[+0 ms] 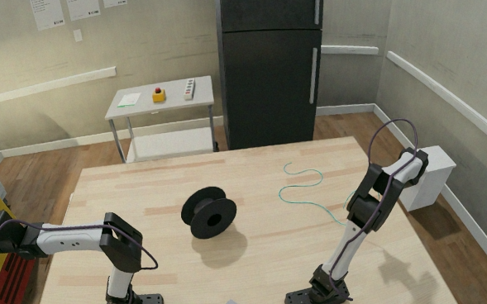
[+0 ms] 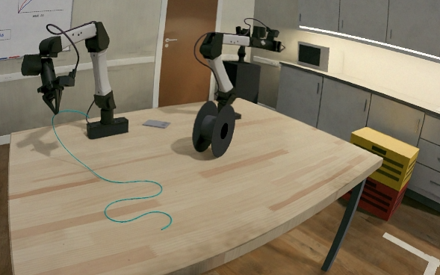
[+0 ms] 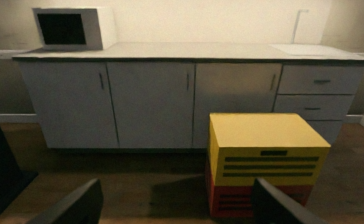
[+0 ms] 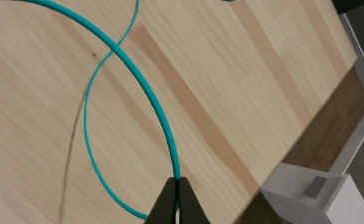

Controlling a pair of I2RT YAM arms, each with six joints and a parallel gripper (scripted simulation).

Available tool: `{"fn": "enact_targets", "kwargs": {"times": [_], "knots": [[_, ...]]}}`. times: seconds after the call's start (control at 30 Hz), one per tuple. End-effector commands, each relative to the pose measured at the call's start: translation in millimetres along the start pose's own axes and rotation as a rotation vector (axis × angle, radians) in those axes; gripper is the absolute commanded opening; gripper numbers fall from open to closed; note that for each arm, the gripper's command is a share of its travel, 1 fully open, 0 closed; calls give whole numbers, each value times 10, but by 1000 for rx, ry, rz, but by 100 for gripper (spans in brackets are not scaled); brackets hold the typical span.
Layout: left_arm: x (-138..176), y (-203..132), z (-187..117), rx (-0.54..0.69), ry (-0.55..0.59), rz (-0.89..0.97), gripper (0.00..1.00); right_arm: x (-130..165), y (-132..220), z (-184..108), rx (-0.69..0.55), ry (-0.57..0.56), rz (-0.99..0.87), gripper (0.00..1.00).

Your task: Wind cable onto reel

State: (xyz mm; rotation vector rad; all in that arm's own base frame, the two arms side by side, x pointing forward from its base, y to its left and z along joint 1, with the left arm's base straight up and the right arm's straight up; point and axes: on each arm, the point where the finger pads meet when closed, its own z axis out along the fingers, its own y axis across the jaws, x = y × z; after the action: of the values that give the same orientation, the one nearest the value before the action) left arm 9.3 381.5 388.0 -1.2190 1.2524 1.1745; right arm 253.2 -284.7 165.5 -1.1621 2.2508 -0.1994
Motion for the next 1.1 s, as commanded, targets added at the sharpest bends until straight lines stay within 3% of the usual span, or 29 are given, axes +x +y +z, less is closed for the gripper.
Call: {"fn": "enact_targets", "kwargs": {"times": [0.0, 1.07], "knots": [[-342, 22, -101, -8, -92, -9, 75, -132, 47, -32, -42, -94, 43, 0], [-342, 22, -101, -8, -92, -9, 75, -100, -12, -59, -75, -142, 112, 0]]}}
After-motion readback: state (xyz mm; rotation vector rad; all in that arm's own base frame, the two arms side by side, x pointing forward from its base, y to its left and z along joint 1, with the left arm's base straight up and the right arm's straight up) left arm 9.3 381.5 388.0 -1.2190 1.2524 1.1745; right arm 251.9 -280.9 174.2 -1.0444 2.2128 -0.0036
